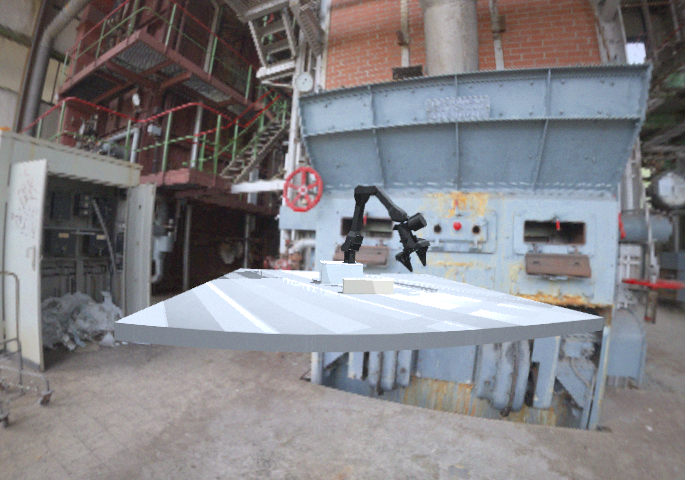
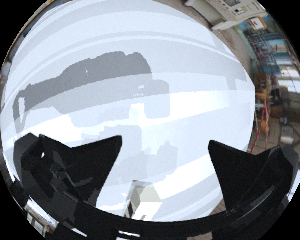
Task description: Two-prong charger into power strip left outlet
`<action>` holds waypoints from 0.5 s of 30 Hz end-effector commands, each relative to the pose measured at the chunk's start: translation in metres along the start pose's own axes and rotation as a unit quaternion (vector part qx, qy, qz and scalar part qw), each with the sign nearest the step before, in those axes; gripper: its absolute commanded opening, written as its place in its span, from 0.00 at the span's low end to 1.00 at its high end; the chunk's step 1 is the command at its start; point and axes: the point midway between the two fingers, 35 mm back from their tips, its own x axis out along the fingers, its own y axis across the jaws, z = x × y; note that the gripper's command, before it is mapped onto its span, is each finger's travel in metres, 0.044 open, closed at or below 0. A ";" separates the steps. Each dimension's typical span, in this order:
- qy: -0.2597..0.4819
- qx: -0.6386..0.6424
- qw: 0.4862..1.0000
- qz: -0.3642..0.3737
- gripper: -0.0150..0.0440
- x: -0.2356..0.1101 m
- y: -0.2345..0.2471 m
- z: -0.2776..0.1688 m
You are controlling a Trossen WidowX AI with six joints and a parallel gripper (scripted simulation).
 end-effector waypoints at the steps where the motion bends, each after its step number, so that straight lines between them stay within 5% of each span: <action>1: 0.027 0.040 0.999 0.020 1.00 -0.003 0.012 -0.027; 15: 0.102 0.163 0.978 0.075 1.00 -0.021 0.050 -0.100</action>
